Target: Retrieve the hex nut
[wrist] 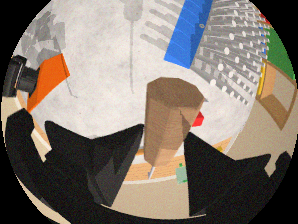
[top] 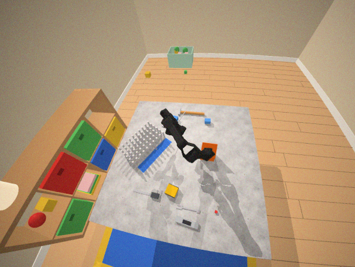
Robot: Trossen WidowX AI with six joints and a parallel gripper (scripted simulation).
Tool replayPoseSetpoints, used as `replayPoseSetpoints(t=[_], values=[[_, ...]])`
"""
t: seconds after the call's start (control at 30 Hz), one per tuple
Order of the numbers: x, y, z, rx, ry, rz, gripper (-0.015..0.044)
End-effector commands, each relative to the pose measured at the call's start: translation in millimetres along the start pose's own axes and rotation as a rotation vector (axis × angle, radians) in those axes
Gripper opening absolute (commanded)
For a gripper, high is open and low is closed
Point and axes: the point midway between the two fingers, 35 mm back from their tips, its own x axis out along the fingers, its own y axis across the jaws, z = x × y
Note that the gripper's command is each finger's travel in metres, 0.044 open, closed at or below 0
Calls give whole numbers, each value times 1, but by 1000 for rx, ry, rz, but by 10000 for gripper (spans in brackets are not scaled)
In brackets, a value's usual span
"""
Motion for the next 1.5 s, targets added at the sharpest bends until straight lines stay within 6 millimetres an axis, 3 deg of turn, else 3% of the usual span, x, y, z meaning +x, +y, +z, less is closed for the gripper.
replayPoseSetpoints(t=[0.0,0.53,1.47], values=[[3,-4,-24,112,37,30,0],[31,-1,-107,491,154,163,0],[94,53,-232,1067,390,381,0]])
